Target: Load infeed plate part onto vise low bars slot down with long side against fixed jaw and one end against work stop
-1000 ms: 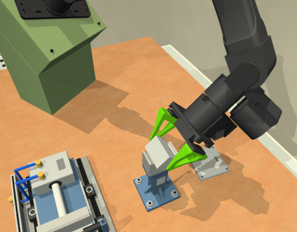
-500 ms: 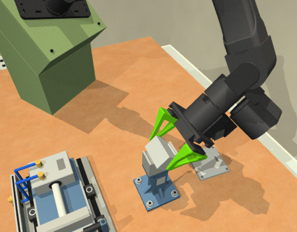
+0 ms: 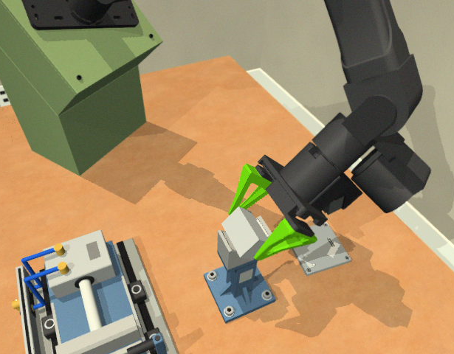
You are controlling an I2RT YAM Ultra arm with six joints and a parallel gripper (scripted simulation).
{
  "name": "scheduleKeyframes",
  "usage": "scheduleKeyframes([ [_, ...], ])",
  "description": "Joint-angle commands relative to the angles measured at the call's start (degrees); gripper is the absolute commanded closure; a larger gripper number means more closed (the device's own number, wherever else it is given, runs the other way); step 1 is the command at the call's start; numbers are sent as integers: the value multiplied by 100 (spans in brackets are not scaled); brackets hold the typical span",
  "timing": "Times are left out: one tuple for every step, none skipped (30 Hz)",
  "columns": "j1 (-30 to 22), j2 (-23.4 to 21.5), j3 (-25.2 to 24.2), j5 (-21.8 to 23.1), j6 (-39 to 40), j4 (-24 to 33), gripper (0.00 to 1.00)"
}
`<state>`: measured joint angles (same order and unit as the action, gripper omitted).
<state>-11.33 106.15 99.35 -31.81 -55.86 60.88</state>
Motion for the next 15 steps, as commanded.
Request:
scheduleKeyframes([
  [-12, 9, 106, -75, 27, 28, 19],
  [-12, 9, 106, -75, 27, 28, 19],
  [-12, 9, 106, -75, 27, 28, 19],
  [-12, 9, 106, -75, 27, 28, 19],
  [-12, 9, 106, -75, 27, 28, 19],
  [-12, 9, 106, -75, 27, 28, 19],
  [-12, 9, 106, -75, 27, 28, 19],
  [-12, 9, 106, -75, 27, 28, 19],
  [-13, 9, 105, -75, 27, 28, 19],
  [-13, 9, 104, -75, 28, 27, 19],
  [-13, 10, 101, -75, 28, 25, 19],
  [-14, 11, 98, -75, 29, 23, 19],
  [-15, 12, 93, -75, 29, 20, 19],
  [-16, 13, 86, -75, 30, 15, 19],
  [-18, 15, 78, -75, 32, 10, 19],
])
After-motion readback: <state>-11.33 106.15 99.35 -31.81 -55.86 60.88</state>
